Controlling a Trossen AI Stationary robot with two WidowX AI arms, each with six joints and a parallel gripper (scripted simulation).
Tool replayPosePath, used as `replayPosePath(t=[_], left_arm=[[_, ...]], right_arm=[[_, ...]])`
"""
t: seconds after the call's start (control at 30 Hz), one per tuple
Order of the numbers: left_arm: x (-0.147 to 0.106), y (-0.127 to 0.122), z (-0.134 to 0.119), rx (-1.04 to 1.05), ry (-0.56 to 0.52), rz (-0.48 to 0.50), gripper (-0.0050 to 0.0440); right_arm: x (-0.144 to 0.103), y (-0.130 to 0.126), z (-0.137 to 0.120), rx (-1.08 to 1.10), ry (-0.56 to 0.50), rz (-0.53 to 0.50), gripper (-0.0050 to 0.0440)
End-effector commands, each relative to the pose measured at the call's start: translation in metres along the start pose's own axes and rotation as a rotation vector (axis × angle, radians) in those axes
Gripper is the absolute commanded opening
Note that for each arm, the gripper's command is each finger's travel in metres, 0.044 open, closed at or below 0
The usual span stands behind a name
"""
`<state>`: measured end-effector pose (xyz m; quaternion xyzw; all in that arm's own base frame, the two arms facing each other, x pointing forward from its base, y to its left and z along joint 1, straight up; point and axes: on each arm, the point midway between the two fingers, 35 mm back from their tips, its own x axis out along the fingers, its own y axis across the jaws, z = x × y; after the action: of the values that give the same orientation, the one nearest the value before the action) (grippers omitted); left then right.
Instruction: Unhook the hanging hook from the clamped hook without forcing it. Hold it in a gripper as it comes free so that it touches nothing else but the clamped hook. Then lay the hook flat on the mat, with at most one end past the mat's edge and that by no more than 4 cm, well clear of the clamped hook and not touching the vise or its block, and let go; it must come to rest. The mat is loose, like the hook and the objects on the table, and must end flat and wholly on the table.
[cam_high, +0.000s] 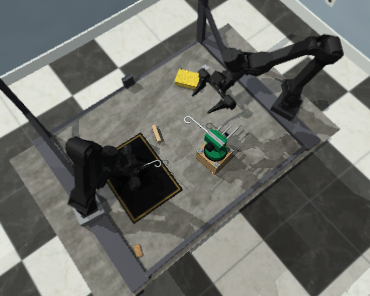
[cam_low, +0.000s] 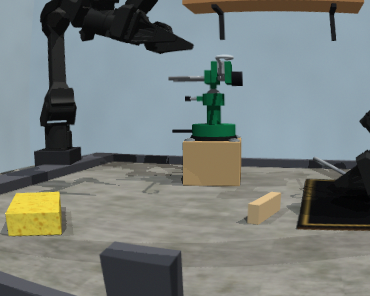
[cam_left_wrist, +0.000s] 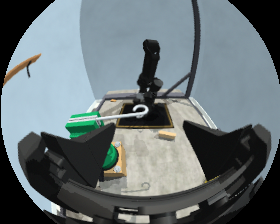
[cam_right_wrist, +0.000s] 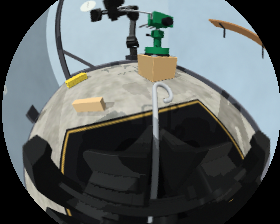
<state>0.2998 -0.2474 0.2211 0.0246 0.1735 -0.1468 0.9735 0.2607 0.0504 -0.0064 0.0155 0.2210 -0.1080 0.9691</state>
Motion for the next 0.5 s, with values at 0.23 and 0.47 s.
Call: replayPosePath(t=[0.23, 0.47], left_arm=[[-0.0039, 0.0005, 0.0103, -0.013, -0.026, -0.002, 0.0440], [-0.0039, 0.0005, 0.0103, -0.013, -0.026, -0.002, 0.0440]], right_arm=[[0.0000, 0.0014, 0.0034, 0.009, -0.010, 0.004, 0.0033], [0.0000, 0.0014, 0.0034, 0.009, -0.010, 0.004, 0.0045]])
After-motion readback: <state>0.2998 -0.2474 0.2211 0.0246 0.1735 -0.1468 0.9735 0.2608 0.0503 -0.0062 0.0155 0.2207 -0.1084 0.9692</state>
